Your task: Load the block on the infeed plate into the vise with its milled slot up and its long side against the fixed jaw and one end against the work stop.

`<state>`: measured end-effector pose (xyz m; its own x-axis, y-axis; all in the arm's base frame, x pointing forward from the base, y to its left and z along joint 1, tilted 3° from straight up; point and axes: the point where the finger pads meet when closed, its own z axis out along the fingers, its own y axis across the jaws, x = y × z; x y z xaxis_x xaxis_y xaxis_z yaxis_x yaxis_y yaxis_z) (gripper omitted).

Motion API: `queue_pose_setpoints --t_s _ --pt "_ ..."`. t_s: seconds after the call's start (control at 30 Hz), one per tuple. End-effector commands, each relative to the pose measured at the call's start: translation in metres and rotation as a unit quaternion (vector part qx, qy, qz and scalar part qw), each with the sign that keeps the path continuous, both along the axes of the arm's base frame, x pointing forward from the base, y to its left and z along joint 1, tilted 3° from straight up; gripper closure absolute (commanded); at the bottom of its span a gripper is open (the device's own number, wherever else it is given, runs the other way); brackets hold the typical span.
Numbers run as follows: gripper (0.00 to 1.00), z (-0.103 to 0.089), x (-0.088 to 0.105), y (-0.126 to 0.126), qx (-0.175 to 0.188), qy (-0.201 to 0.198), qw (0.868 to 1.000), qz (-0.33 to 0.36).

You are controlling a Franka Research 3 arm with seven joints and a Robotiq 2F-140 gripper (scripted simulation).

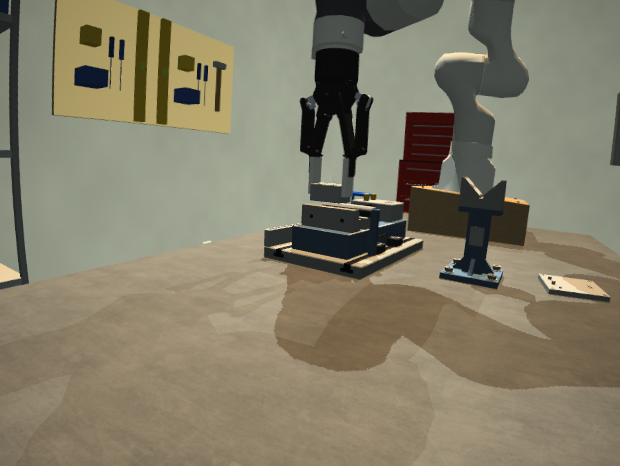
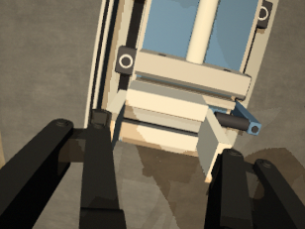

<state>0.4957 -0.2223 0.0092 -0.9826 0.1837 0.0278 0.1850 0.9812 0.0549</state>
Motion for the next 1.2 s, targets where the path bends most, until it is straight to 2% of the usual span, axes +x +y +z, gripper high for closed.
queue_pose_setpoints --t_s 0.0,1.17 --pt "1.0 -0.0001 0.0004 -0.0005 0.0 -0.001 1.0 0.002" --pt "1.0 -0.0048 0.0004 -0.0002 0.0 -0.001 1.0 0.002"
